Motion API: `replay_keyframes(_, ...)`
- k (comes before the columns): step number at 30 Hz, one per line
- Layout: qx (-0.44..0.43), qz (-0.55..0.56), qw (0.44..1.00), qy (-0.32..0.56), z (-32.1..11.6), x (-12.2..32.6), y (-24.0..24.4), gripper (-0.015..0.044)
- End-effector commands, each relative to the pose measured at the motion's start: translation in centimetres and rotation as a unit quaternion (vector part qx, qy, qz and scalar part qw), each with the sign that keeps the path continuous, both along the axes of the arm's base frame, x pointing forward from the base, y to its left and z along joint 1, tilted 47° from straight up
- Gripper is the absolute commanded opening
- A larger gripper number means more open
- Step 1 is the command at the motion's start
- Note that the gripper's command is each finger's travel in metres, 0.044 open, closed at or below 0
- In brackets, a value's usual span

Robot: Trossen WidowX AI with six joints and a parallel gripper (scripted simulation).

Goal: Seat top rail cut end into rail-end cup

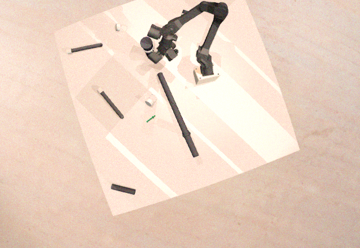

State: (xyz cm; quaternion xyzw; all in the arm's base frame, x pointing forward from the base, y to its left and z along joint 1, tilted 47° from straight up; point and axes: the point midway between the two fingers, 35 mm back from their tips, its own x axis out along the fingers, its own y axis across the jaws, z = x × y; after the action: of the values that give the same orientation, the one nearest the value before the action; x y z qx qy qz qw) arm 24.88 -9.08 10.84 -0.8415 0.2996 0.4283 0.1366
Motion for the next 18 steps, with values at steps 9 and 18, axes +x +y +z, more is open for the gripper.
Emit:
replay_keyframes(9, 0.003, -0.025, 0.999, -0.027, -0.3, 0.6, 0.3, 0.0)
replay_keyframes(18, 0.006, -0.055, 0.997, -0.059, -0.6, 1.3, 0.7, 0.0)
